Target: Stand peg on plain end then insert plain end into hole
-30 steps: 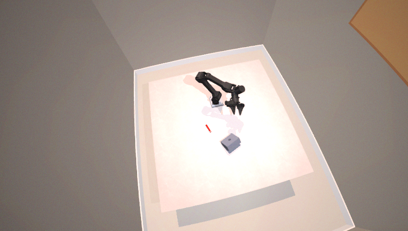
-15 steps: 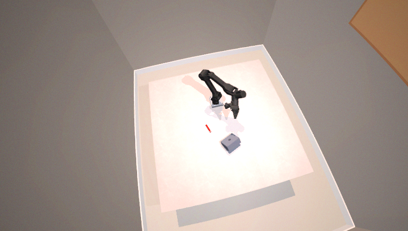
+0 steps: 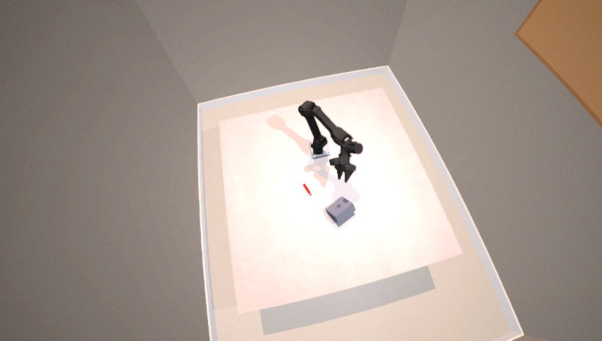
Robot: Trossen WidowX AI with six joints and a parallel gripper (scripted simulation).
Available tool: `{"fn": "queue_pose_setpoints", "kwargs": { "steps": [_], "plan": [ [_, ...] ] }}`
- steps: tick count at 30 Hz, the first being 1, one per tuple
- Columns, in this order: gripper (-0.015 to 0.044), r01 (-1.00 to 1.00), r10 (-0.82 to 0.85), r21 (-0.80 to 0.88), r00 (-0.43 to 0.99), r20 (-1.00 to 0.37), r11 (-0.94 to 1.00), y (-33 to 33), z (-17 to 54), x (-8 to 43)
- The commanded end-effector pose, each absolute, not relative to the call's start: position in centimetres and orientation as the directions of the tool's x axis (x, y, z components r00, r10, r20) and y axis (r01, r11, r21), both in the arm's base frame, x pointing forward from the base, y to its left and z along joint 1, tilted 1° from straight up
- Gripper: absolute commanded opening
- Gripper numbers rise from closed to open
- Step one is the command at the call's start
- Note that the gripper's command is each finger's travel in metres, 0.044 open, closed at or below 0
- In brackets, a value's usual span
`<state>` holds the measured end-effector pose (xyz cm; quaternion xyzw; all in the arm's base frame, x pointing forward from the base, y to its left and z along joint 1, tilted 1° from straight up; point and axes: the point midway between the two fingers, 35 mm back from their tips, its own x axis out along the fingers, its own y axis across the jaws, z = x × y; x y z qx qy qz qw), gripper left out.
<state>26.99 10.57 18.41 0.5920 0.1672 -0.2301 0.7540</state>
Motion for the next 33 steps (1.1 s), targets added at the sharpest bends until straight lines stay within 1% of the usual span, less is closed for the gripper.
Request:
{"fn": "queue_pose_setpoints", "kwargs": {
  "steps": [1, 10, 18, 26, 33],
  "plan": [
    [0.044, 0.59, -0.17, 0.738, 0.805, -0.568, 0.328, 9.8, 18.0, 27.8],
    [0.044, 0.642, -0.214, 0.535, 0.727, -0.653, 0.549, 7.9, 16.7, 28.9],
    [0.044, 0.631, -0.243, 0.322, 0.642, -0.727, 0.706, 5.9, 15.5, 29.7],
    [0.044, 0.551, -0.258, 0.108, 0.544, -0.799, 0.828, 3.8, 14.3, 30.3],
    [0.044, 0.425, -0.255, -0.047, 0.448, -0.857, 0.904, 1.7, 13.3, 30.5]
  ]
}}
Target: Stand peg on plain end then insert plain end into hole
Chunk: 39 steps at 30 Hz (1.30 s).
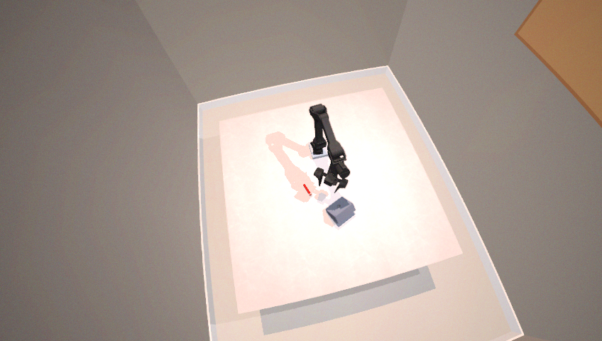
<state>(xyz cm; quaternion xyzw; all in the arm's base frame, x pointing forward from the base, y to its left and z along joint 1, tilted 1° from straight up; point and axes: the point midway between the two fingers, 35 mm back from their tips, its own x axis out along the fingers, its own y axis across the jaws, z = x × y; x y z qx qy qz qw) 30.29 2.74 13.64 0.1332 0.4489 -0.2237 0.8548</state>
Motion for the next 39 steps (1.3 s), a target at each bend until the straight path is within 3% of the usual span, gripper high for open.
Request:
{"fn": "queue_pose_setpoints", "kwargs": {
  "steps": [1, 15, 31, 39],
  "plan": [
    [0.044, 0.403, -0.253, -0.065, 0.434, -0.864, 0.913, 1.5, 13.1, 30.6],
    [0.044, 0.026, -0.184, -0.183, 0.231, -0.955, 0.983, -2.9, 11.1, 30.4],
    [0.044, -0.429, 0.004, -0.013, 0.039, -0.999, 0.903, -7.9, 9.3, 29.1],
    [0.044, -0.445, 0.014, -0.002, 0.033, -0.999, 0.896, -8.1, 9.3, 29.0]
  ]
}}
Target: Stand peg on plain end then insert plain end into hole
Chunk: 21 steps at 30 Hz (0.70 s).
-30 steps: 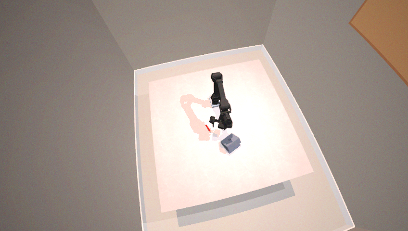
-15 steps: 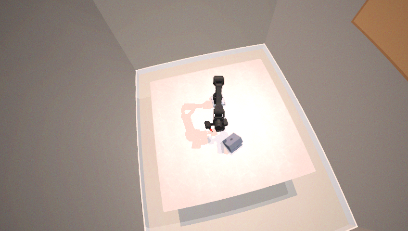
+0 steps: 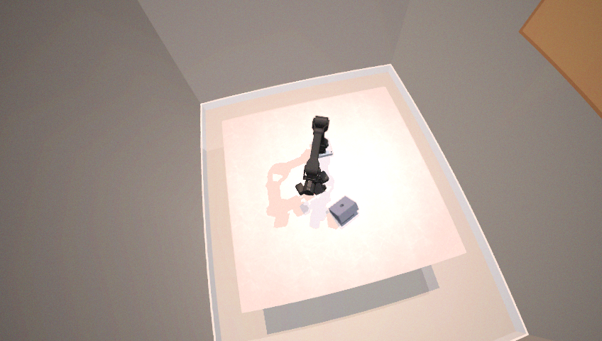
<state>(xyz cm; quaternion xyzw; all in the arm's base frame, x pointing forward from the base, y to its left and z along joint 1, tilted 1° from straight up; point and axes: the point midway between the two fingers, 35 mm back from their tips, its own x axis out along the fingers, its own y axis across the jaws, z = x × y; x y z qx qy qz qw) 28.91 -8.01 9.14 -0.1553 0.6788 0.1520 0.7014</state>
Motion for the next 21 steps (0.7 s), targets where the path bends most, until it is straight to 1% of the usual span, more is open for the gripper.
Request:
{"fn": "queue_pose_setpoints", "kwargs": {
  "steps": [1, 21],
  "plan": [
    [0.044, -0.445, 0.014, -0.002, 0.033, -0.999, 0.896, -8.1, 9.2, 29.1],
    [0.044, -0.445, 0.014, -0.002, 0.033, -0.999, 0.896, -8.2, 6.1, 29.4]
  ]
}}
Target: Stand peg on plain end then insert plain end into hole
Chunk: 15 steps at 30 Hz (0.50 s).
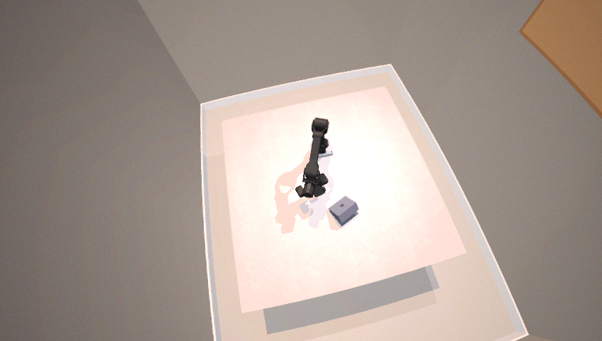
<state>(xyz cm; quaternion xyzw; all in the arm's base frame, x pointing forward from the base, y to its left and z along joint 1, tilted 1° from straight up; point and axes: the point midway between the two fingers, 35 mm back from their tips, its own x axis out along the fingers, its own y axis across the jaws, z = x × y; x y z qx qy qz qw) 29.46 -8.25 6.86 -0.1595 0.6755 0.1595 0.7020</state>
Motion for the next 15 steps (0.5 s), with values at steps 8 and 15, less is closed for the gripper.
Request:
{"fn": "queue_pose_setpoints", "kwargs": {
  "steps": [8, 15],
  "plan": [
    [0.044, -0.445, 0.014, -0.002, 0.033, -0.999, 0.896, -8.1, 4.8, 29.4],
    [0.044, -0.445, 0.014, -0.002, 0.033, -0.999, 0.896, -8.1, 3.7, 29.4]
  ]
}}
